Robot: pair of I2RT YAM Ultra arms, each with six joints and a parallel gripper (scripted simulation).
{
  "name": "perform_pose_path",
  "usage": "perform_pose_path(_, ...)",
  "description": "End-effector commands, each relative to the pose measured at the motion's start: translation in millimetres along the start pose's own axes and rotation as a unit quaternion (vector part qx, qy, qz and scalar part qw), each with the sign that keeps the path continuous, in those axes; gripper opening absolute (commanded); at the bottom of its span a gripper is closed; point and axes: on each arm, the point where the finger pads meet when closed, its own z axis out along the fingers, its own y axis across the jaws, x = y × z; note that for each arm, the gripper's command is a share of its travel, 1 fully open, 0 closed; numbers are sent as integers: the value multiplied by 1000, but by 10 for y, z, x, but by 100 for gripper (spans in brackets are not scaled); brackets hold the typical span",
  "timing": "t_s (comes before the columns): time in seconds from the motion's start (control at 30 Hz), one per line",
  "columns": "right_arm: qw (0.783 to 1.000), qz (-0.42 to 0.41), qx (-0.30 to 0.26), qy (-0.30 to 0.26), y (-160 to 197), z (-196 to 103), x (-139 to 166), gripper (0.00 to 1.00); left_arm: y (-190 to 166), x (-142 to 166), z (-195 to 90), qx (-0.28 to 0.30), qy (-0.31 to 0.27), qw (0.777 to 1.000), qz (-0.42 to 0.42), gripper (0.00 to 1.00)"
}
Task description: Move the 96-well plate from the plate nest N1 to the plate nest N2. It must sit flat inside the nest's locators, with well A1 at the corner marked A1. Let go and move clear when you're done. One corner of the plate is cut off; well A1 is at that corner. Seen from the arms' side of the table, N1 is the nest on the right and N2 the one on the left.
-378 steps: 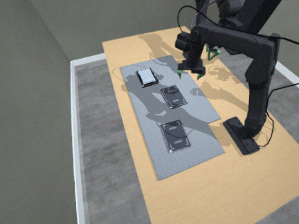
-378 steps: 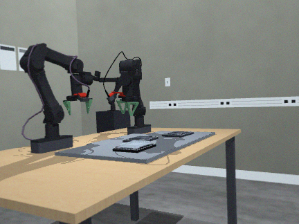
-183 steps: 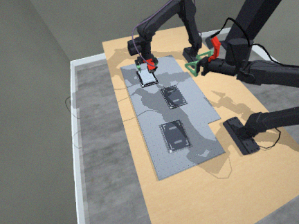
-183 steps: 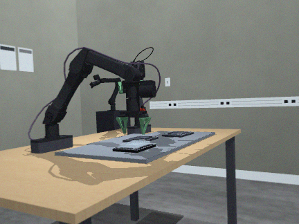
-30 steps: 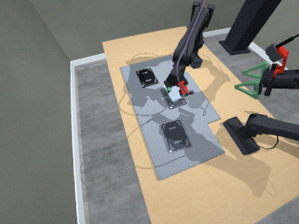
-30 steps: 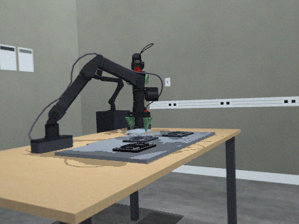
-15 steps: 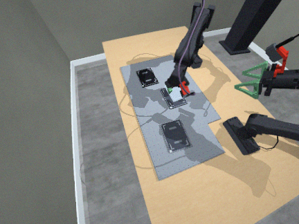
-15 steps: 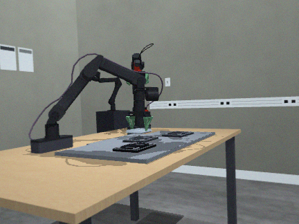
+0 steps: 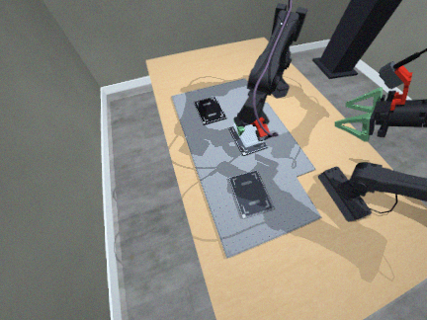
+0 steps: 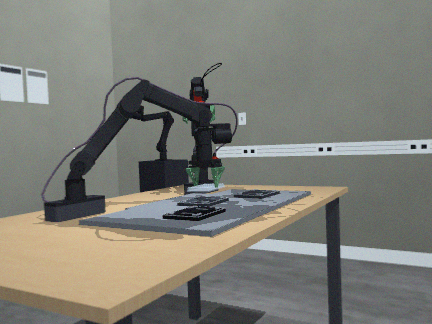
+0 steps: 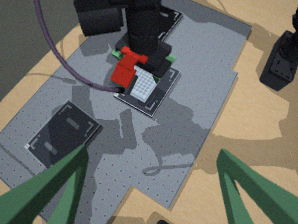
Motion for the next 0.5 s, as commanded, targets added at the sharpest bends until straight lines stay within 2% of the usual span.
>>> perform_pose_path(0.0,1000,11,7,-8,-26,-88,31,79,12,-88,-65,-2,-14,1000,-1,100)
perform_pose_path(0.17,1000,3,12,-12,-39,-48,20,79,12,-88,-65,-2,-14,1000,-1,100)
perform_pose_path(0.27,1000,3,-6,3,72,31,116,79,12,-88,-65,-2,-14,1000,-1,100)
perform_pose_path(0.47,1000,3,-2,0,47,3,92,79,12,-88,-65,-2,-14,1000,-1,100)
